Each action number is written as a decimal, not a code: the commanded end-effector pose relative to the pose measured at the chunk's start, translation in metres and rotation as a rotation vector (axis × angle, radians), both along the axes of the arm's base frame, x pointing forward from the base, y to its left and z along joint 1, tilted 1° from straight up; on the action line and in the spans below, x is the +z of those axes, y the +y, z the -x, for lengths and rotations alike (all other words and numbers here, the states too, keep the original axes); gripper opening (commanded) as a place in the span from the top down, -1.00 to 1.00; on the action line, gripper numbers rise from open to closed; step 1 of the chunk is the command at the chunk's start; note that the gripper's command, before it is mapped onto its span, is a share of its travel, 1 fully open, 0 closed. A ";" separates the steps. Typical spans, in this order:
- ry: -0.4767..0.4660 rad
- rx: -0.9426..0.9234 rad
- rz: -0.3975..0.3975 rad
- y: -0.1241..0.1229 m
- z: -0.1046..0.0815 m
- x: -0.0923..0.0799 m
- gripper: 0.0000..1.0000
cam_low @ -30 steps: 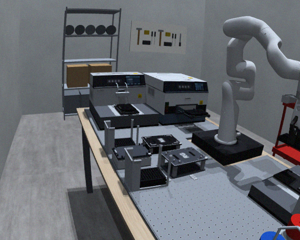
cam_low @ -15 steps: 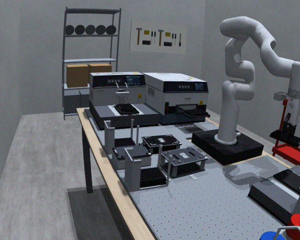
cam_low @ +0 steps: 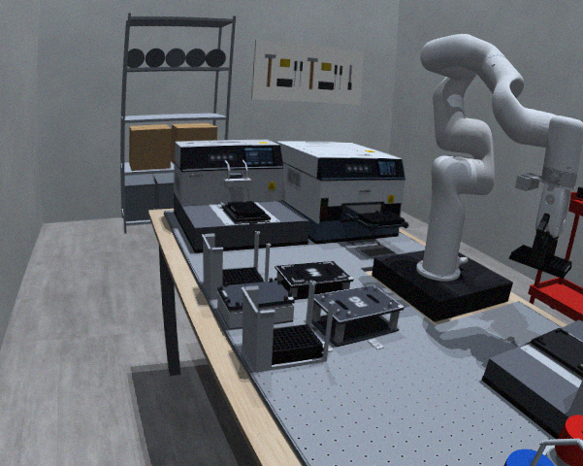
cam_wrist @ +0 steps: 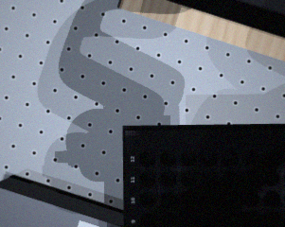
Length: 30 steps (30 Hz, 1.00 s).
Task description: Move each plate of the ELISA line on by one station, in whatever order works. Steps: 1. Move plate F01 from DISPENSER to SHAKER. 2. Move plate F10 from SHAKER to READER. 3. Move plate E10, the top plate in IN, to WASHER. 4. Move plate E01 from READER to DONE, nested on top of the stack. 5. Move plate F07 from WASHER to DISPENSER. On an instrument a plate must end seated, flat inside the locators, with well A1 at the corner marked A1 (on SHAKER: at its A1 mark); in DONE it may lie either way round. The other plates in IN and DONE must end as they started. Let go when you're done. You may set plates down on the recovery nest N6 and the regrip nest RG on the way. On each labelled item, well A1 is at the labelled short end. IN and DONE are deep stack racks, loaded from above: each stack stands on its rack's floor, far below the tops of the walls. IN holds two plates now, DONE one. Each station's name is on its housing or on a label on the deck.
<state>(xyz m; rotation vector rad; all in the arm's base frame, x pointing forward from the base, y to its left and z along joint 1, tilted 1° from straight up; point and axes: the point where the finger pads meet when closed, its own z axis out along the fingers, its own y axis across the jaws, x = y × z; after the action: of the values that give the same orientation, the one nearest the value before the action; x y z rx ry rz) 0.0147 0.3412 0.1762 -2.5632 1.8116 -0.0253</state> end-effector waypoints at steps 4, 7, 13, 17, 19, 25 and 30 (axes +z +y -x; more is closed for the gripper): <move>0.001 0.034 -0.006 -0.021 -0.003 0.002 1.00; 0.001 0.035 -0.006 -0.028 -0.003 0.002 1.00; 0.001 0.070 -0.006 -0.038 -0.013 0.003 1.00; 0.001 0.116 -0.005 -0.044 -0.025 0.003 1.00; 0.001 0.139 -0.005 -0.047 -0.031 0.003 1.00; 0.001 0.154 -0.005 -0.053 -0.043 0.003 1.00; 0.001 0.154 -0.004 -0.059 -0.055 0.003 1.00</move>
<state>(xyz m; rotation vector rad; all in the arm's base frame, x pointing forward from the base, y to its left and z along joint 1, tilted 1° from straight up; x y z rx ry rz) 0.0615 0.2844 0.1776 -2.6931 1.6117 -0.0226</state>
